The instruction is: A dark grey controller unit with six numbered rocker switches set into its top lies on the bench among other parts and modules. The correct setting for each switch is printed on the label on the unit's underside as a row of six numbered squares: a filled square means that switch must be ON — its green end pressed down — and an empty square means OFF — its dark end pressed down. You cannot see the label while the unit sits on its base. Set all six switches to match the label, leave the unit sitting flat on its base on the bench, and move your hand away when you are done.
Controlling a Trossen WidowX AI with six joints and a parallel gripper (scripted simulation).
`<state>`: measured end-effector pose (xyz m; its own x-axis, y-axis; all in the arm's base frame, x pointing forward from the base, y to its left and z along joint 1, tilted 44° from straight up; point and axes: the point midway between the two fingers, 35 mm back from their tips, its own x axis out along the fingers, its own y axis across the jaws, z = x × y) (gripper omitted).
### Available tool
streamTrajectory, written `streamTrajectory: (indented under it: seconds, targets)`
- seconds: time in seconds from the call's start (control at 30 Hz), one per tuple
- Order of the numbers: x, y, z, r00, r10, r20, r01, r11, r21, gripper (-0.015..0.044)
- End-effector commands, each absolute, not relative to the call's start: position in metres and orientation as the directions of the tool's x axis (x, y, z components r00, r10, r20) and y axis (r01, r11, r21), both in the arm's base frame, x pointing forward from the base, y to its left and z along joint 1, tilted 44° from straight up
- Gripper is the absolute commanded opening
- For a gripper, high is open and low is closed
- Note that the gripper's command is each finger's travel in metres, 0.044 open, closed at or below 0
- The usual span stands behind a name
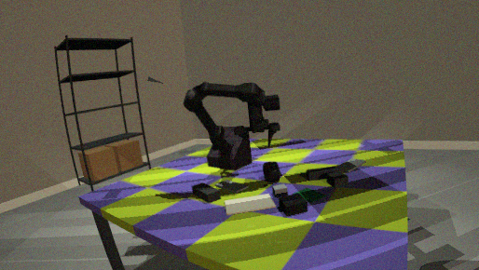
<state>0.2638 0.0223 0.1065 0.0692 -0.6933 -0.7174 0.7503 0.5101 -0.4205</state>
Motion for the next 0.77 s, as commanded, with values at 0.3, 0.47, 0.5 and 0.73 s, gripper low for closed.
streamTrajectory:
  seconds: [0.3,0.47,0.5,0.73]
  targets:
    - [0.2593,0.0620,0.1465,0.081,-0.687,-0.722,0.753,0.517,-0.407,0.0020]
    - [0.2593,0.0620,0.1465,0.081,-0.687,-0.722,0.753,0.517,-0.407,0.0000]
    - [0.2593,0.0620,0.1465,0.081,-0.687,-0.722,0.753,0.517,-0.407,0.0000]
    - [0.2593,0.0620,0.1465,0.081,-0.687,-0.722,0.753,0.517,-0.407,0.0000]
